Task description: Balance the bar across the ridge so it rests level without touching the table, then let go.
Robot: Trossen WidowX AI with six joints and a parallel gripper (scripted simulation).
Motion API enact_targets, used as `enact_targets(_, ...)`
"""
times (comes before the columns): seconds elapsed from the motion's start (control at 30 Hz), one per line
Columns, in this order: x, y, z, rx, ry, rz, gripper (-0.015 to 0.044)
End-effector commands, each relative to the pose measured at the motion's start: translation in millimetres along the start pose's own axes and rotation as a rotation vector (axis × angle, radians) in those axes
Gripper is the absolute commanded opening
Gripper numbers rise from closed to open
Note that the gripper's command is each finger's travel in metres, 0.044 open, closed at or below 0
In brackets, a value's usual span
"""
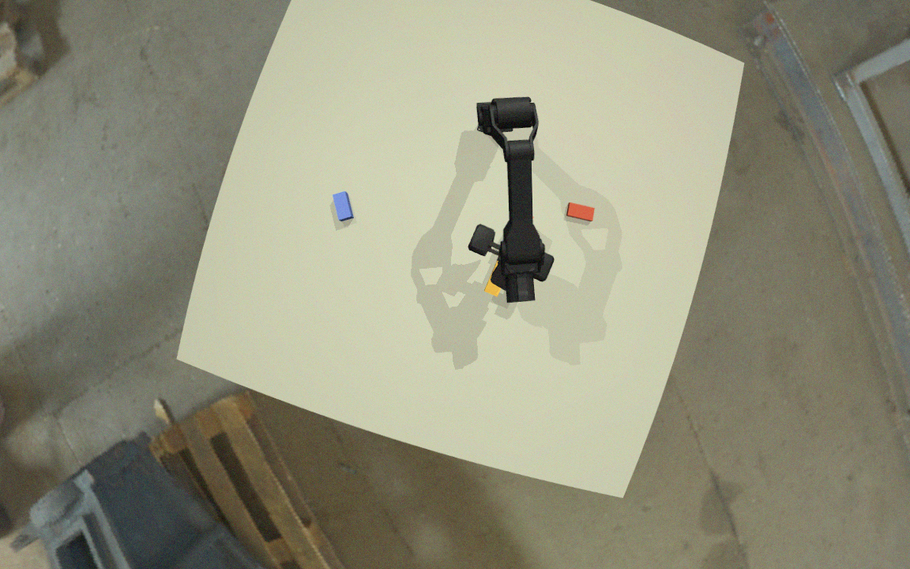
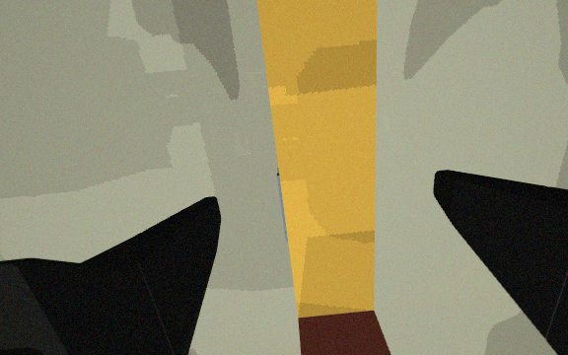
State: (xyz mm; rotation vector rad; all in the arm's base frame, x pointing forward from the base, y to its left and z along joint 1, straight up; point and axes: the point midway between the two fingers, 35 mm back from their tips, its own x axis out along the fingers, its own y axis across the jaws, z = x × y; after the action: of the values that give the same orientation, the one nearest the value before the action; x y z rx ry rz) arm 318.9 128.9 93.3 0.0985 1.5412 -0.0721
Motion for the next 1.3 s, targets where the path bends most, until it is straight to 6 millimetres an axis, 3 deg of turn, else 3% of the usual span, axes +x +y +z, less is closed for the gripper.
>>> enact_targets(0.0,-17.3,1.5,2.6,0.0,-0.001,0.001,0.044)
enact_targets(0.17,-80.6,1.8,2.6,0.0,-0.002,0.001,0.044)
enact_targets(0.23,-97.0,0.7,0.4,0.0,-0.001,0.001,0.044)
enact_targets(1.27,-99.0,0.5,0.0,0.0,-0.001,0.001,0.044)
